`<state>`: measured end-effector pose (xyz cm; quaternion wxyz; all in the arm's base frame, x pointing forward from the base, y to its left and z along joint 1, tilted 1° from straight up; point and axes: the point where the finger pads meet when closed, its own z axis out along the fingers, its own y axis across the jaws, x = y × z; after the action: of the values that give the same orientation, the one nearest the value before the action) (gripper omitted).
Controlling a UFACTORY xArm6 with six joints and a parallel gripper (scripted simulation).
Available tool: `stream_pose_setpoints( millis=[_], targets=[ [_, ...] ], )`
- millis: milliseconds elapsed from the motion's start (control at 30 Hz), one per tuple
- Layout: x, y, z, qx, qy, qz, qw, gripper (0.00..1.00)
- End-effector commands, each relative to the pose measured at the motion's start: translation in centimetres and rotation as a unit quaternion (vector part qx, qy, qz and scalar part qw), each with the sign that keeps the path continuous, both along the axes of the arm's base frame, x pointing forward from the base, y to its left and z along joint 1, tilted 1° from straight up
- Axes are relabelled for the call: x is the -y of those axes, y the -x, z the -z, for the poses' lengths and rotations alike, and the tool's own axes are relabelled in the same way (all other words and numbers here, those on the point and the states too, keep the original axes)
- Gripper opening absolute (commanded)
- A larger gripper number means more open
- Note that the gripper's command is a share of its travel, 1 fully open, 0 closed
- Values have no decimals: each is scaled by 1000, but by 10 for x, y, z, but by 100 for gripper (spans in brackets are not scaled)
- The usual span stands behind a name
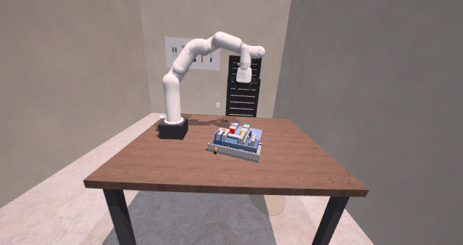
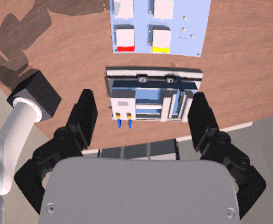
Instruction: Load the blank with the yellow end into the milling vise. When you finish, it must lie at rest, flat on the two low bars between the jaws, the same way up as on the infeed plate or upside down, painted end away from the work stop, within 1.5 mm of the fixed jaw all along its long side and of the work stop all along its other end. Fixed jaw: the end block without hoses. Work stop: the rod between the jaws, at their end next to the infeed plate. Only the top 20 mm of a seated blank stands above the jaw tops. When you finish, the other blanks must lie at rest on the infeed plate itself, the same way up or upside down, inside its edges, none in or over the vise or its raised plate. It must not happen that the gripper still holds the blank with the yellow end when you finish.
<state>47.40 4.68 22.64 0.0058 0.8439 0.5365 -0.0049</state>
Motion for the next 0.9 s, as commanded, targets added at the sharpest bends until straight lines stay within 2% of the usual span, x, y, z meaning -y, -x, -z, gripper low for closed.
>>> stream_pose_setpoints(
  millis=[0,867],
  targets=[
    [0,-1,-1,2,0,0,1000,100],
    [2,-1,6,2,0,0,1000,100]
  ],
)
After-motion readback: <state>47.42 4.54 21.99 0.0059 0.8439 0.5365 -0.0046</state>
